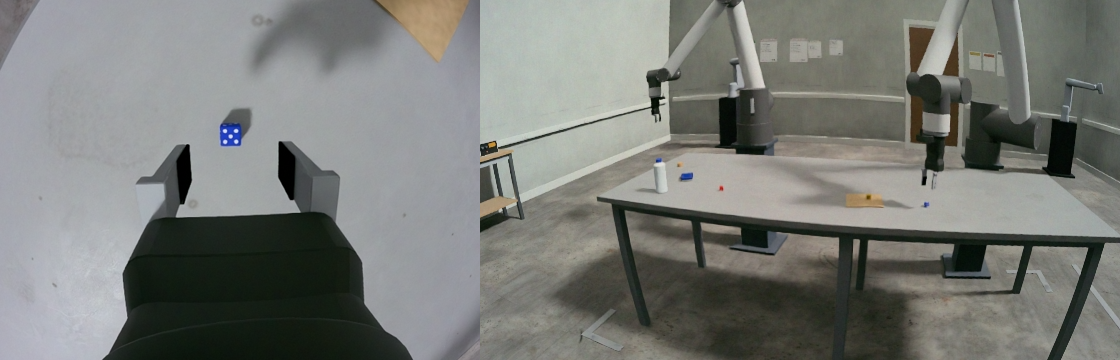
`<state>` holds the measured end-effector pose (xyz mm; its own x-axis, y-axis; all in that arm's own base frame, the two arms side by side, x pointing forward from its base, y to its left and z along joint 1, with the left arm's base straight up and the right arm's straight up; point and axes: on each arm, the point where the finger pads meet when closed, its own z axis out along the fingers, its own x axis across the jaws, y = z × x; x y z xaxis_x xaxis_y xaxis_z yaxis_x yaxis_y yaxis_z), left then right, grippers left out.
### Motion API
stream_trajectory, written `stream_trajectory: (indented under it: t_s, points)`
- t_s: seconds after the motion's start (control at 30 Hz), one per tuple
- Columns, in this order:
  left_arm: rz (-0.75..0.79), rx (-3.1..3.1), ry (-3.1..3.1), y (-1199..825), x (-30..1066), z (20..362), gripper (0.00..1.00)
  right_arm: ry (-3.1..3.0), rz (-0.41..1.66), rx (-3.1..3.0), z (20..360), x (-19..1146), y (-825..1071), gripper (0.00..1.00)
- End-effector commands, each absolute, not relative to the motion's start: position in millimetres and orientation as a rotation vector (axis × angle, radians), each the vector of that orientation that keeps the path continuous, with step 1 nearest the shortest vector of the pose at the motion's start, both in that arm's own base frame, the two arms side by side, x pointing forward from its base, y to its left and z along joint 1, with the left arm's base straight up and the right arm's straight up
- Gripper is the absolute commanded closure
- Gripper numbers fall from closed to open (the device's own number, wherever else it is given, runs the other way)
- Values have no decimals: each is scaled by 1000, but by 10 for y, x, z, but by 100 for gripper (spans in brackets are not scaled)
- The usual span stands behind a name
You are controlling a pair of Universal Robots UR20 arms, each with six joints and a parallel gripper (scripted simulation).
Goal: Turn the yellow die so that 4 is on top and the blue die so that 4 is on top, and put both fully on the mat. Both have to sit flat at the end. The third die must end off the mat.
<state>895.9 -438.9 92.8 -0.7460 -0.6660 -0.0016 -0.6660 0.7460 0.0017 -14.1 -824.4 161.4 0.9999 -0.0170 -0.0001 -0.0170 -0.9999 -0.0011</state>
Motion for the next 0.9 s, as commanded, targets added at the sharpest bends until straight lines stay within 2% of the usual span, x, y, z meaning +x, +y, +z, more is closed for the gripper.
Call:
stream_trajectory:
  t_s: [0.0, 0.87]
  points:
    - [0, -1099, 2943, -4380, 8962, 935, 36, 27, 0, -3141, 1620, -140, -8248, 0]
    - [0, -1098, 2943, -4380, 8963, 911, 36, 27, 0, -3141, 1620, -140, -8248, 0]
